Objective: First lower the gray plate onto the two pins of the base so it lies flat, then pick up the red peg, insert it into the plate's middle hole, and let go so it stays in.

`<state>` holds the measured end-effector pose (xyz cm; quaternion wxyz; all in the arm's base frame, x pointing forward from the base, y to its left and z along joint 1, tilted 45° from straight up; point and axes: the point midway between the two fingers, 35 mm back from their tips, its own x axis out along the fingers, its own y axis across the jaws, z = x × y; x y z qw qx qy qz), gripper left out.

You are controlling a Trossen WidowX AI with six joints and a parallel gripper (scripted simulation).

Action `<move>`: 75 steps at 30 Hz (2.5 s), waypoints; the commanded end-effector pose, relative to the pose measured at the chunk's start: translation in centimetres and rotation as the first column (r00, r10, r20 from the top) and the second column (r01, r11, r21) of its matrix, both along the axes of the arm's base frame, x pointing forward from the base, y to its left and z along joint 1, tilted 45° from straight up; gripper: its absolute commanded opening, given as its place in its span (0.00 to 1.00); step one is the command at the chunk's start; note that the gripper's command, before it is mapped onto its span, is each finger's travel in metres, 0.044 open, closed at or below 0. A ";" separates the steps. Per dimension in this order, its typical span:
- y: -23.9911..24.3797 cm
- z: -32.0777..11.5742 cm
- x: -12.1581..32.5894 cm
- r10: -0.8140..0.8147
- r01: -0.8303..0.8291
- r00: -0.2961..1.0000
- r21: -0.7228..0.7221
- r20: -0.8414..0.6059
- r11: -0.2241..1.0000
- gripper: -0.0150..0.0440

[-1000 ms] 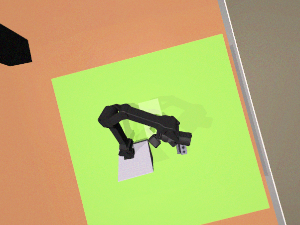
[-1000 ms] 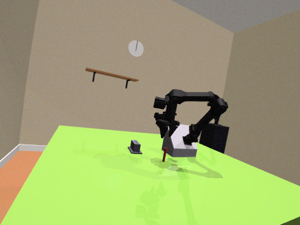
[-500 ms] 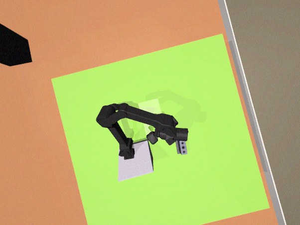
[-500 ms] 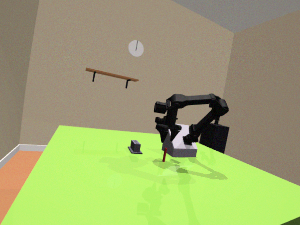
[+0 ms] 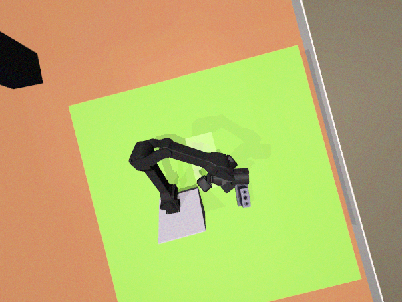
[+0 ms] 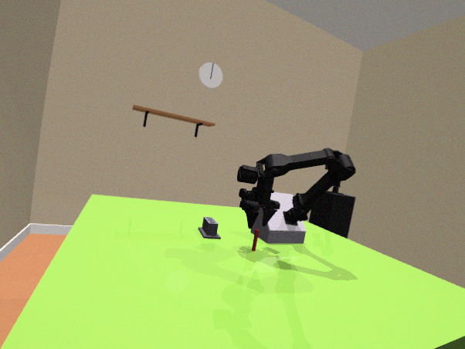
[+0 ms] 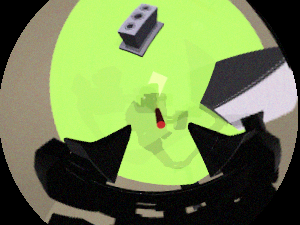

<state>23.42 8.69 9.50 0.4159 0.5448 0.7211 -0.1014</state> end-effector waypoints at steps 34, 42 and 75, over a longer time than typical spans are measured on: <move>3.5 -3.3 -0.6 0.000 0.000 1.000 0.007 -0.005 1.000 0.69; 3.5 -3.3 -0.6 0.000 0.000 1.000 0.007 -0.005 1.000 0.33; -1.3 1.0 0.7 -0.002 0.002 1.000 -0.006 -0.004 1.000 0.25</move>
